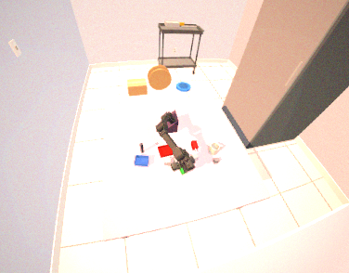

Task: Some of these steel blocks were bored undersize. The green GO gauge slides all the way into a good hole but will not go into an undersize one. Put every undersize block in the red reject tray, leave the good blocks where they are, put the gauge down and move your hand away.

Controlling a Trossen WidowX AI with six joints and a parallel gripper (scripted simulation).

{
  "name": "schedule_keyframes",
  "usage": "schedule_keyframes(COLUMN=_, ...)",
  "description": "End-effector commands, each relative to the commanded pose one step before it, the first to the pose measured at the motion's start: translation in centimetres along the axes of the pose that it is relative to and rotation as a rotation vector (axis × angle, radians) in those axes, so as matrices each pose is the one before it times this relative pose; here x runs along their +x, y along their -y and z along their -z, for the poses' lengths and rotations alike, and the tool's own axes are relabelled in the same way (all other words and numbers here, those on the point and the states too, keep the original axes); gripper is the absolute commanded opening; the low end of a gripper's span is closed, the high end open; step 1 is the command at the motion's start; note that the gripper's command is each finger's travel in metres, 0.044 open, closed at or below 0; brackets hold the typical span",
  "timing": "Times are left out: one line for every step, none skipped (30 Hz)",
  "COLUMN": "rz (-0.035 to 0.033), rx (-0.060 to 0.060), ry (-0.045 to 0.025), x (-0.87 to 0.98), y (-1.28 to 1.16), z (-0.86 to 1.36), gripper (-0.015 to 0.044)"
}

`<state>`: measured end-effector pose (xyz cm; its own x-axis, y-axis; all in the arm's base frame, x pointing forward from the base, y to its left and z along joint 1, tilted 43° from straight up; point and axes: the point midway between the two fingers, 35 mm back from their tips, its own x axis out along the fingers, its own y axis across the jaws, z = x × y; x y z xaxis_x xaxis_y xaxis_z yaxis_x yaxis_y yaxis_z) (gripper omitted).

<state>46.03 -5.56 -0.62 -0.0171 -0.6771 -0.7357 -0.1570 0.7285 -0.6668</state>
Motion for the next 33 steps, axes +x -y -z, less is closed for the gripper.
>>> schedule_keyframes(rz=0.00046, rx=-0.0030, ry=0.00282, x=-0.077, y=-0.155, z=-0.043, gripper=0.0000)
schedule_keyframes(rz=-0.00008, rx=0.0005, ry=-0.00051, x=0.017, y=0.025, z=0.008, gripper=0.0000)
schedule_keyframes(rz=-0.00009, rx=0.0005, ry=-0.00058, x=0.021, y=0.026, z=0.008, gripper=0.0000)
schedule_keyframes(rz=-0.00036, rx=0.0020, ry=-0.00242, x=0.090, y=0.101, z=0.037, gripper=0.0000)
schedule_keyframes(rz=-0.00008, rx=0.0005, ry=-0.00054, x=0.020, y=0.022, z=0.008, gripper=0.0000)
schedule_keyframes(rz=-0.00028, rx=0.0016, ry=-0.00188, x=0.070, y=0.078, z=0.029, gripper=0.0000)
schedule_keyframes(rz=-0.00008, rx=0.0001, ry=-0.00011, x=-0.120, y=0.003, z=0.004, gripper=0.0000)
schedule_keyframes(rz=-0.00044, rx=0.0010, ry=0.00065, x=-0.120, y=-0.205, z=-0.054, gripper=0.0000)
schedule_keyframes(rz=-0.00126, rx=0.0029, ry=0.00188, x=-0.360, y=-0.618, z=-0.153, gripper=0.0000)
schedule_keyframes(rz=-0.00183, rx=0.0049, ry=0.00294, x=-0.600, y=-1.036, z=-0.222, gripper=0.0000)
schedule_keyframes(rz=-0.00187, rx=0.0064, ry=0.00349, x=-0.777, y=-1.356, z=-0.227, gripper=0.0000)
schedule_keyframes(rz=-0.00128, rx=0.0066, ry=0.00320, x=-0.784, y=-1.381, z=-0.158, gripper=0.0000)
schedule_keyframes(rz=-0.00063, rx=0.0065, ry=0.00285, x=-0.762, y=-1.353, z=-0.083, gripper=0.0000)
schedule_keyframes(rz=-0.00006, rx=0.0052, ry=0.00207, x=-0.592, y=-1.057, z=-0.016, gripper=0.0000)
schedule_keyframes(rz=0.00016, rx=0.0031, ry=0.00119, x=-0.354, y=-0.633, z=0.012, gripper=0.0000)
schedule_keyframes(rz=0.00008, rx=0.0011, ry=0.00039, x=-0.118, y=-0.211, z=0.008, gripper=0.0000)
schedule_keyframes(rz=0.00000, rx=0.0000, ry=0.00000, x=0.000, y=0.000, z=0.000, gripper=0.0000)
schedule_keyframes(rz=0.00000, rx=0.0000, ry=0.00000, x=0.000, y=0.000, z=0.000, gripper=0.0000)
schedule_keyframes(rz=-0.00005, rx=0.0000, ry=0.00011, x=0.303, y=-0.002, z=-0.071, gripper=0.0000)
schedule_keyframes(rz=-0.00001, rx=0.0004, ry=0.00016, x=0.292, y=-0.143, z=0.011, gripper=0.0000)
schedule_keyframes(rz=-0.00015, rx=0.0007, ry=0.00016, x=0.152, y=-0.252, z=0.040, gripper=0.0000)
schedule_keyframes(rz=-0.00006, rx=0.0003, ry=0.00006, x=0.060, y=-0.099, z=0.017, gripper=0.0000)
schedule_keyframes(rz=0.00000, rx=0.0000, ry=0.00000, x=0.000, y=0.000, z=0.000, gripper=0.0000)
schedule_keyframes(rz=0.00000, rx=0.0000, ry=0.00000, x=0.000, y=0.000, z=0.000, gripper=0.0000)
schedule_keyframes(rz=0.00012, rx=0.0002, ry=0.00004, x=0.301, y=-0.044, z=-0.065, gripper=0.0000)
schedule_keyframes(rz=0.00010, rx=0.0001, ry=0.00002, x=0.212, y=-0.031, z=-0.044, gripper=0.0000)
schedule_keyframes(rz=0.00004, rx=0.0001, ry=0.00001, x=0.089, y=-0.013, z=-0.018, gripper=0.0000)
schedule_keyframes(rz=0.00000, rx=0.0000, ry=0.00000, x=0.000, y=0.000, z=0.000, gripper=0.0000)
schedule_keyframes(rz=0.00000, rx=0.0000, ry=0.00000, x=0.000, y=0.000, z=0.000, gripper=0.0000)
schedule_keyframes(rz=0.00000, rx=0.0000, ry=0.00000, x=0.000, y=0.000, z=0.000, gripper=0.0000)
schedule_keyframes(rz=0.00000, rx=0.0000, ry=0.00000, x=0.000, y=0.000, z=0.000, gripper=0.0000)
schedule_keyframes(rz=0.00000, rx=0.0000, ry=0.00000, x=0.000, y=0.000, z=0.000, gripper=0.0000)
schedule_keyframes(rz=0.00000, rx=0.0000, ry=0.00000, x=0.000, y=0.000, z=0.000, gripper=0.0000)
